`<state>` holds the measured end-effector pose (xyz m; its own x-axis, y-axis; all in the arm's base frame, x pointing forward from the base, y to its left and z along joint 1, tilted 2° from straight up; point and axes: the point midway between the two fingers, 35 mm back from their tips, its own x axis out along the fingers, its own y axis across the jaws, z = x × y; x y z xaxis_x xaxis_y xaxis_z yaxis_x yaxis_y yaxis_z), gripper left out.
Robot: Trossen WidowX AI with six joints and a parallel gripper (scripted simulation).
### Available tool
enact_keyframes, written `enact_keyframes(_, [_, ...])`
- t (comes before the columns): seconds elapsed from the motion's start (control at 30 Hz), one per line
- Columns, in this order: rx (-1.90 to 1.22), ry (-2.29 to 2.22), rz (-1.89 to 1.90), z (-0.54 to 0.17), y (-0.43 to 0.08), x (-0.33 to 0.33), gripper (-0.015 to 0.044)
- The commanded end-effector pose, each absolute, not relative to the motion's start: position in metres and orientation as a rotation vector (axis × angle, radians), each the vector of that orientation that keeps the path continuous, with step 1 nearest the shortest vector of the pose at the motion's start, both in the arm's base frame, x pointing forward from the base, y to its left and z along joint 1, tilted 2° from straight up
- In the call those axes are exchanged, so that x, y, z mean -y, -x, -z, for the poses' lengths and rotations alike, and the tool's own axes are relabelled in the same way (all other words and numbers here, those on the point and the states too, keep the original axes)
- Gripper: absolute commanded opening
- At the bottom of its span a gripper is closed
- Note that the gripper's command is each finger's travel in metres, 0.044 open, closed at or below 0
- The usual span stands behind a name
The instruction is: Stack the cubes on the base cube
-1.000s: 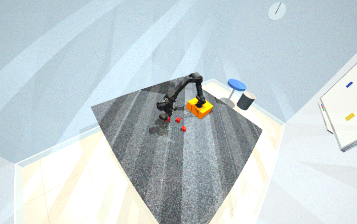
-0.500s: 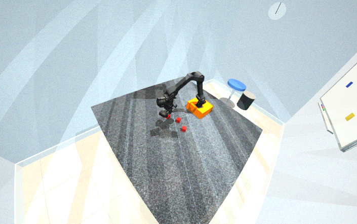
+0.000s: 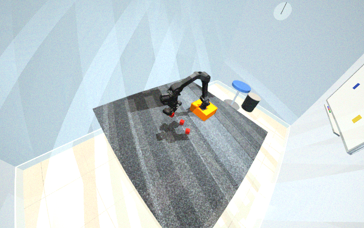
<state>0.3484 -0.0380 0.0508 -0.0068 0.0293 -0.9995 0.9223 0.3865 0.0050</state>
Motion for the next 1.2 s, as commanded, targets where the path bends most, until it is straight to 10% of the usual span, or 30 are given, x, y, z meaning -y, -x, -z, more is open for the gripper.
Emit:
enact_keyframes(0.0, [-1.382,-0.935,0.887,-0.068,-0.349,0.038,0.0105])
enact_keyframes(1.17, [-1.519,-0.521,0.464,-0.058,-0.321,-0.047,0.0105])
